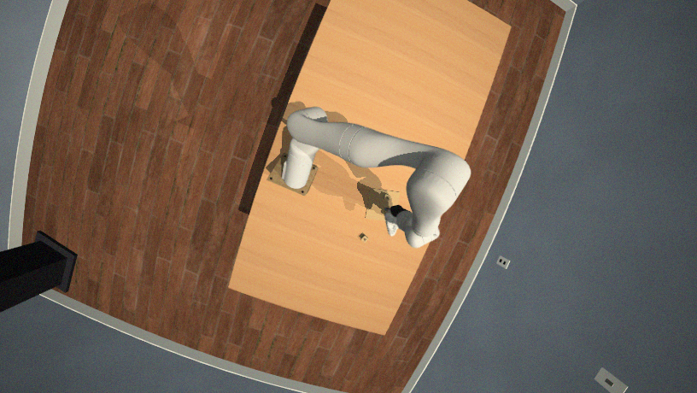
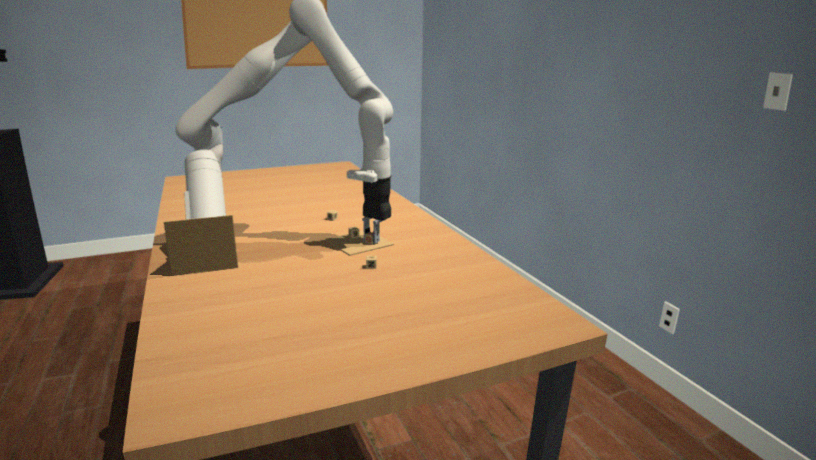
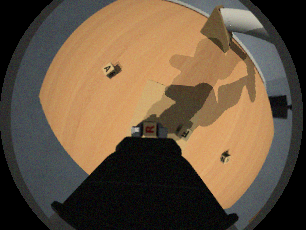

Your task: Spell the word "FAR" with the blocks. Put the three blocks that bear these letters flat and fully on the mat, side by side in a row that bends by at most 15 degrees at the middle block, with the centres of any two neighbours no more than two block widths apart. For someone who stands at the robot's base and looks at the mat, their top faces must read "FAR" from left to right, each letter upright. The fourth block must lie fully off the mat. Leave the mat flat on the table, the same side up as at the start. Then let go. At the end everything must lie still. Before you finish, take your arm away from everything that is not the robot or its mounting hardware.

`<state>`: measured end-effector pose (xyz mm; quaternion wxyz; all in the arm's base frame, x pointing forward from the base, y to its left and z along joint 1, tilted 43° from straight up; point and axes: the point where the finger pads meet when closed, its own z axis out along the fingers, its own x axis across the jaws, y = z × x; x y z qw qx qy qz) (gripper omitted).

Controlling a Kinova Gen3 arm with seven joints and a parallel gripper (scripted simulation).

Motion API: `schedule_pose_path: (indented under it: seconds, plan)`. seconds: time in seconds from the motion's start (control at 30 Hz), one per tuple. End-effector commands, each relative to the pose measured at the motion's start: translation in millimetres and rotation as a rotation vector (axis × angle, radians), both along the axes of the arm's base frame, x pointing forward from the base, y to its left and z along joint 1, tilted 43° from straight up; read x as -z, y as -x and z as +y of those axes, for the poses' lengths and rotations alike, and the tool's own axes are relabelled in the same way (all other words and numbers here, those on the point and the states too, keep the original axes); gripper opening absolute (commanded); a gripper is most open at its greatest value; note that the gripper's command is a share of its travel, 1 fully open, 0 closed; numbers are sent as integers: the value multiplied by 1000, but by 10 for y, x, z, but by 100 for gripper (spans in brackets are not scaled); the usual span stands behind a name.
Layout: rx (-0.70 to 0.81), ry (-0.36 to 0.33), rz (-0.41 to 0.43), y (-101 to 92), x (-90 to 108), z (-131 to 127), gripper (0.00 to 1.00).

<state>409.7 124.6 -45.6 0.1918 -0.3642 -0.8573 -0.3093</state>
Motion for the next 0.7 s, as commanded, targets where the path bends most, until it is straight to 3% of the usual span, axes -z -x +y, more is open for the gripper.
schedule_pose_path:
  seconds: [0.0, 0.33, 0.67]
  plan:
    - [-2, -2, -2, 4, 5, 31, 49]
    - [-5, -5, -1, -1, -57, -2, 49]
    - [3, 3, 3, -55, -383, -357, 49]
